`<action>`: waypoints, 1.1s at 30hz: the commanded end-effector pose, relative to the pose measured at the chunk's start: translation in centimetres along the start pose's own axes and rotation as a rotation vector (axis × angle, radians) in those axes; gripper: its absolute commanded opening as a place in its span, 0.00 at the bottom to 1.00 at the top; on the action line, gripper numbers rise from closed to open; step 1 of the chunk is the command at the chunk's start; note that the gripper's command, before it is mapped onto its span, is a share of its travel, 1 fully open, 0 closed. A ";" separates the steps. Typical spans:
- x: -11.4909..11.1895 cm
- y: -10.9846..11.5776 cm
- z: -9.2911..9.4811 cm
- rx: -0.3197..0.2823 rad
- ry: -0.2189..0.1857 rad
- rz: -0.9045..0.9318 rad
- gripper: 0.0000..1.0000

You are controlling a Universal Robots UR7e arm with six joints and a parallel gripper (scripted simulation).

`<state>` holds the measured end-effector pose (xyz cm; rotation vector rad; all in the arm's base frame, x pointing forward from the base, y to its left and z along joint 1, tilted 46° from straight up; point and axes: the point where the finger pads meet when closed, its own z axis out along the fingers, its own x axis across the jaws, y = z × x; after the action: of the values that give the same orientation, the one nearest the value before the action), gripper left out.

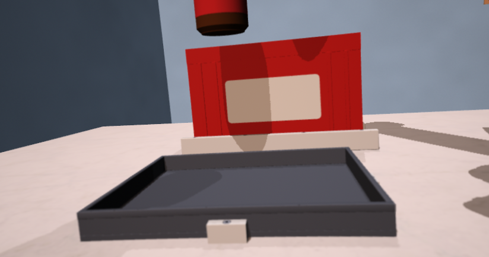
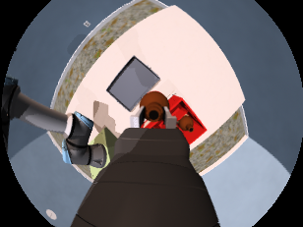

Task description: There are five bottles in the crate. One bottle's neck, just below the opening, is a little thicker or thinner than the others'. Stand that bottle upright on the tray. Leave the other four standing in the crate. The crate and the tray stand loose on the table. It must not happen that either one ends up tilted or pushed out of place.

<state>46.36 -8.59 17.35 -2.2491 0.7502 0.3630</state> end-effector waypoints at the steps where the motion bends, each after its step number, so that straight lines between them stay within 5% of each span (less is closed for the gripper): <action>1: -0.9 -0.5 -0.1 0.000 0.001 0.000 0.00; 33: -6.7 -3.7 -0.1 0.000 0.001 0.000 0.00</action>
<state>43.59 -4.20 22.01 -2.2492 0.7503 0.3628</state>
